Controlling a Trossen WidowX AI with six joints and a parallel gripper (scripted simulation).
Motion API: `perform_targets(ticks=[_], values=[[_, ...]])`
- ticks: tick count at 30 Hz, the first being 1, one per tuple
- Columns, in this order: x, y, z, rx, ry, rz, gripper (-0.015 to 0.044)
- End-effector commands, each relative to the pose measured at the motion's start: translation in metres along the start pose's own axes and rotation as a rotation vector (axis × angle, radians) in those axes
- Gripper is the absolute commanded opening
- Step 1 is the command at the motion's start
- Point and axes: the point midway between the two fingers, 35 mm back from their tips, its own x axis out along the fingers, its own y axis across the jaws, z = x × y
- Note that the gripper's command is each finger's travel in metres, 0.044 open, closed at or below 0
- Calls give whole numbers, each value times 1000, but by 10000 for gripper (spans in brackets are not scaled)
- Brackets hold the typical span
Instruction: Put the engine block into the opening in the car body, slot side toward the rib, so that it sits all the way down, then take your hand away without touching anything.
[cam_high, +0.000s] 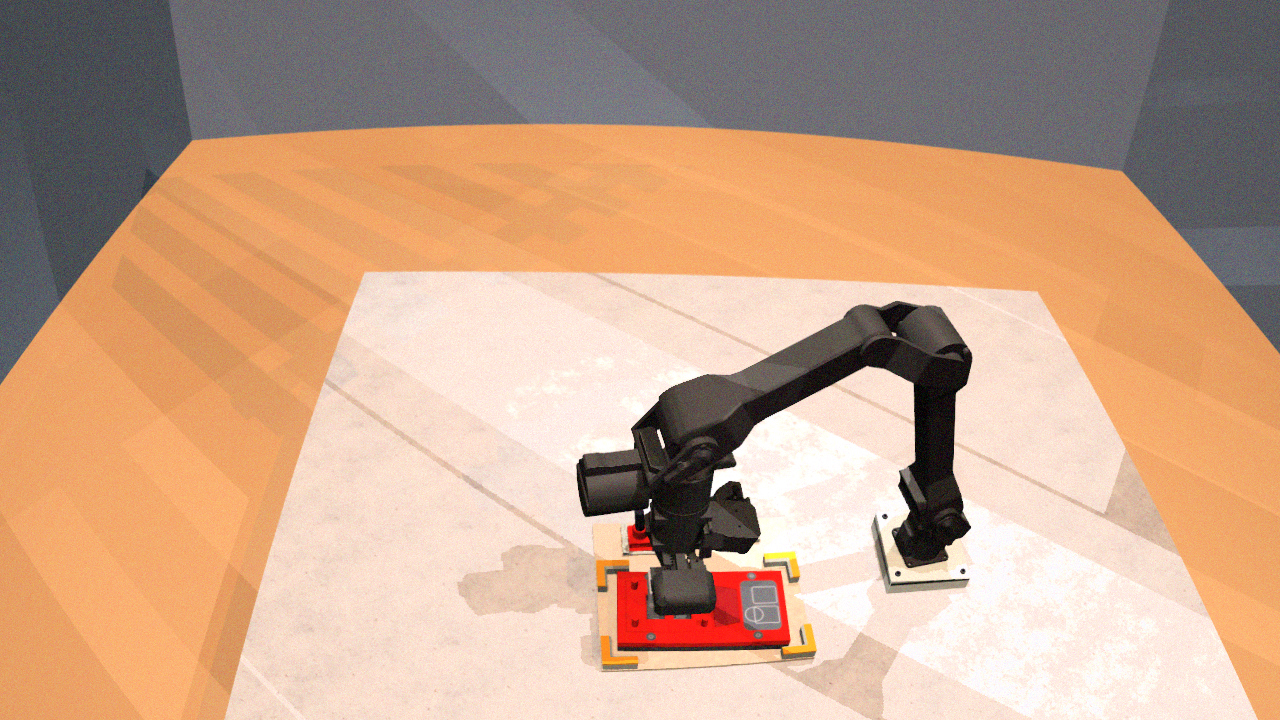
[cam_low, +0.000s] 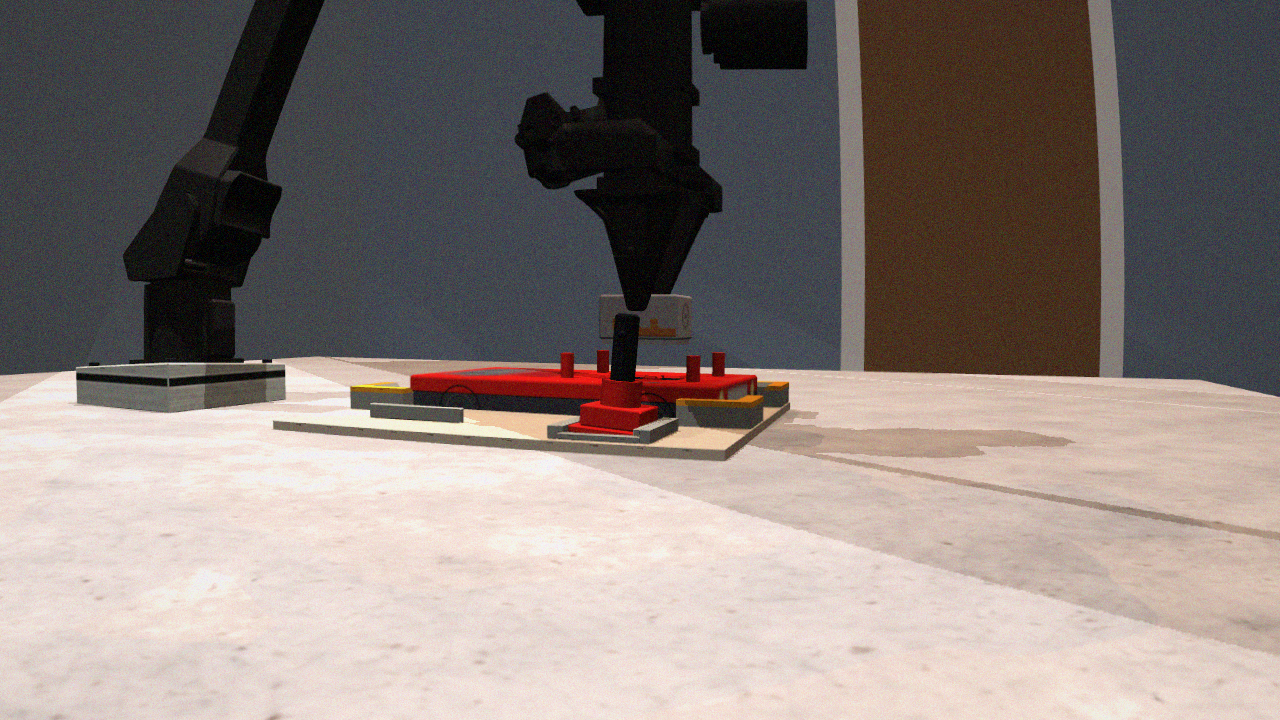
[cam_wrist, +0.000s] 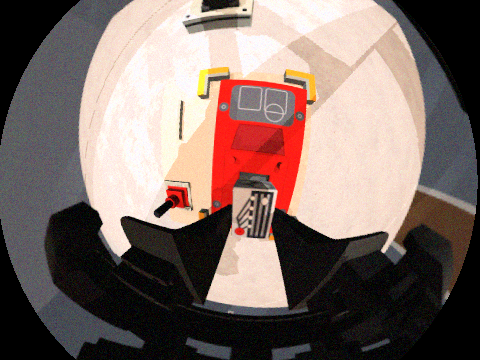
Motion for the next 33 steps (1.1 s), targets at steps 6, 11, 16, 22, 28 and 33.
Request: perform_targets(ticks=[6, 11, 16, 22, 28, 33], values=[[1, -1, 0, 20, 0, -3, 160], [1, 0, 0, 125, -1, -3, 160], [1, -1, 0, 178, -1, -3, 160], [1, -1, 0, 147, -1, -3, 160], [1, -1, 0, 3, 0, -3, 160], [2, -1, 0, -58, 0, -3, 160]])
